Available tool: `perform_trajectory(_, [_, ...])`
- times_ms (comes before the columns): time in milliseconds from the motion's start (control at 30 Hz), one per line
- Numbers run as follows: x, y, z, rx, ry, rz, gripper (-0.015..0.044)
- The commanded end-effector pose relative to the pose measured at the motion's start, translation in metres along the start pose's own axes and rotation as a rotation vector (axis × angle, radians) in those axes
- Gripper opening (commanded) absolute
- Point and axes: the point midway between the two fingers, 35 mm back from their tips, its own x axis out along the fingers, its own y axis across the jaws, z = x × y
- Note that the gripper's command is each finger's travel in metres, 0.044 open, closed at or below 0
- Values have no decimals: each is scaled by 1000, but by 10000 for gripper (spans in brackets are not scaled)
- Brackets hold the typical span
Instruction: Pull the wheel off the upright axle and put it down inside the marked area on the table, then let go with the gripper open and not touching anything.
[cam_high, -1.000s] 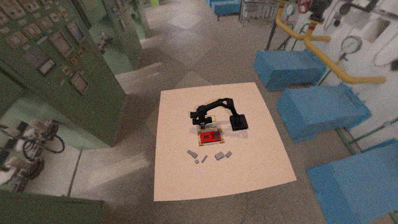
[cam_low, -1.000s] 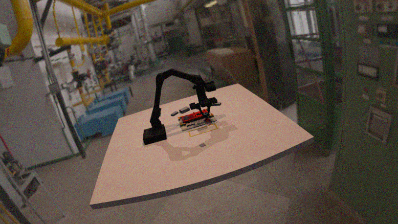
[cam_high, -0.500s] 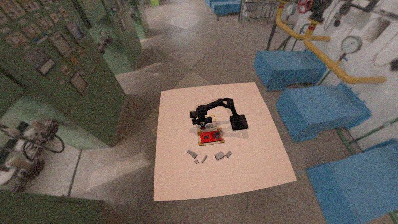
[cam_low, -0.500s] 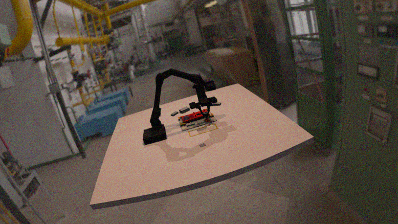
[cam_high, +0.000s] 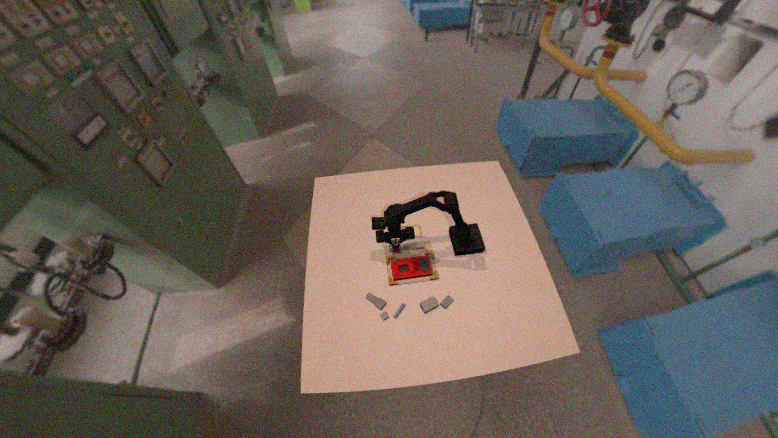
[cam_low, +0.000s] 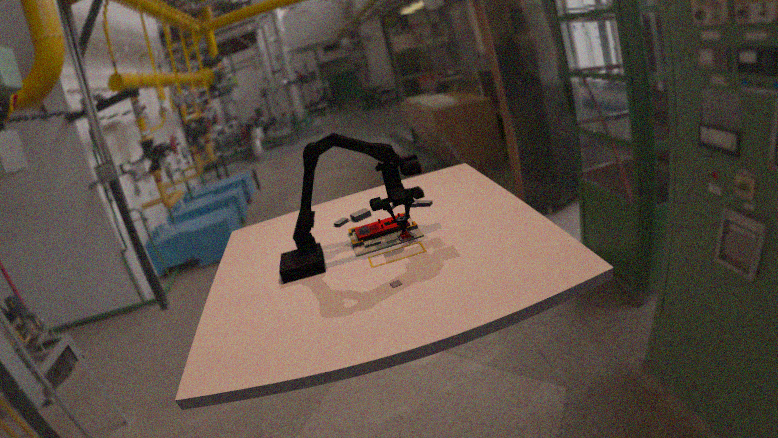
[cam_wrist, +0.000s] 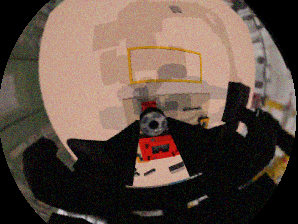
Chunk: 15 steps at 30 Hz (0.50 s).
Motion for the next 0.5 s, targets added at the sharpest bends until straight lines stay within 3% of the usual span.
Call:
perform_trajectory(0, [-5, 1, 0, -1, 2, 9, 0])
perform_trajectory(467, [-22, 1, 0, -1, 2, 9, 0])
